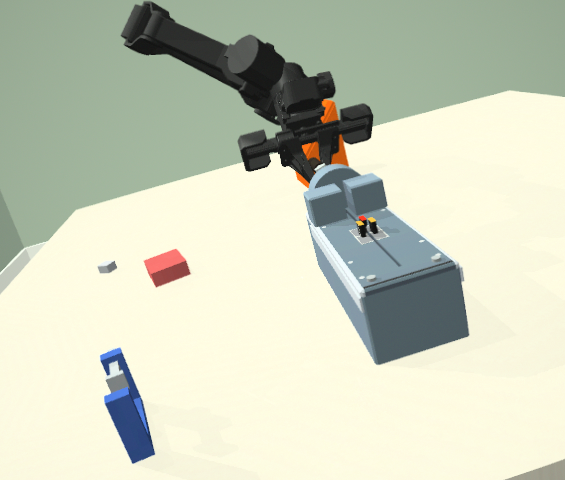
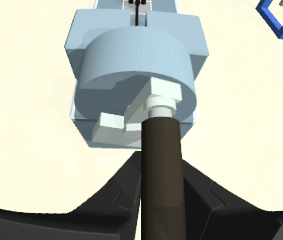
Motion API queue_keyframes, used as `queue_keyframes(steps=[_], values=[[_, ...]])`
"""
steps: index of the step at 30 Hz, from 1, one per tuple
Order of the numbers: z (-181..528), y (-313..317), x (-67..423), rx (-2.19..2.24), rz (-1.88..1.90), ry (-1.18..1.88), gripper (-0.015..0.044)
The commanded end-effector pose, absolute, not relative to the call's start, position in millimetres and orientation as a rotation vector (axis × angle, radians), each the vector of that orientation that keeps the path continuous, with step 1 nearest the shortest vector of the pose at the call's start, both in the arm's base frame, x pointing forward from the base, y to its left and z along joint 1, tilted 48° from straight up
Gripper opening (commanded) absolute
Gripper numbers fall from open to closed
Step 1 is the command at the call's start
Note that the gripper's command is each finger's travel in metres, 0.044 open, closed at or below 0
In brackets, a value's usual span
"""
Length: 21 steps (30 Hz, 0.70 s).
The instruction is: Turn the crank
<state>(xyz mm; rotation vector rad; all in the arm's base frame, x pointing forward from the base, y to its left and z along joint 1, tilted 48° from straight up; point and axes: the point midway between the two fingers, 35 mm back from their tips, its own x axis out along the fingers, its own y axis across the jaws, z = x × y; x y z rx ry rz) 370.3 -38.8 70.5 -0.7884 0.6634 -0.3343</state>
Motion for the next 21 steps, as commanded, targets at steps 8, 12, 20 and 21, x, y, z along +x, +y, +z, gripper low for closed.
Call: queue_keyframes(steps=[8, 12, 20, 21], values=[[64.8, -30.0, 370.0, -0.792, -0.306, 0.664, 0.0], [64.1, -29.5, 370.0, -0.792, -0.306, 0.664, 0.0], [62.8, -28.6, 370.1, -0.792, -0.306, 0.664, 0.0], [62.6, -28.5, 370.1, -0.792, -0.306, 0.664, 0.0]])
